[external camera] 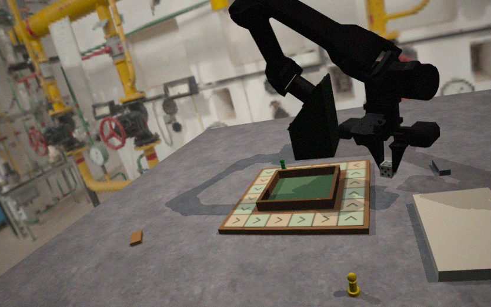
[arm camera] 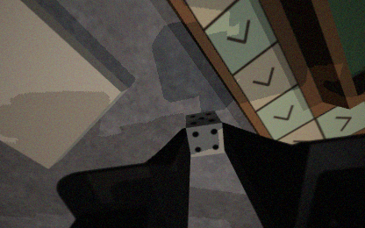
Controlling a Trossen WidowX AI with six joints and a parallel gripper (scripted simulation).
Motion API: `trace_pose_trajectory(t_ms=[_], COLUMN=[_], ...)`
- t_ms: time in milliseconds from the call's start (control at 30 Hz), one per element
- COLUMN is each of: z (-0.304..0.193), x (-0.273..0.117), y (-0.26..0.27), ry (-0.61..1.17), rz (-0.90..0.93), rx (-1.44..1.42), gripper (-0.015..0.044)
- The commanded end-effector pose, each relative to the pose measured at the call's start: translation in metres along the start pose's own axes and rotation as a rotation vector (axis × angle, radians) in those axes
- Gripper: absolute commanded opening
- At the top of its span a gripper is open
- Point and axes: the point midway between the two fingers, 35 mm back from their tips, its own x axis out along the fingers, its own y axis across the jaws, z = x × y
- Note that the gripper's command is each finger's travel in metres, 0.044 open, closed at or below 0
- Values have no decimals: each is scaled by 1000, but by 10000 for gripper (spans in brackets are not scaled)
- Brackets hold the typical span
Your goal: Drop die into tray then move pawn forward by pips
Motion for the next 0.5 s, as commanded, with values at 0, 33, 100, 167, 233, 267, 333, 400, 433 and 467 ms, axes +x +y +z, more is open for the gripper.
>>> trace_pose_trajectory(t_ms=[0, 33, 100, 167, 233, 267, 333, 400, 433, 467], z=[7, 7, 7, 6, 5, 5, 5, 6, 7, 8], x=[-37, -46, -63, -81, -92, -93, -93, -93, -93, -93], y=[7, 7, 6, 4, 2, 2, 2, 2, 1, -1], ry=[-8, -8, -8, -8, -8, -8, -8, -8, -8, -8], rz=[31, 31, 30, 29, 28, 28, 28, 28, 29, 29], rx=[19, 19, 19, 19, 20, 20, 20, 15, 1, -22], gripper=[0, 0, 0, 0, 0, 0, 0, 0, 0, 0])
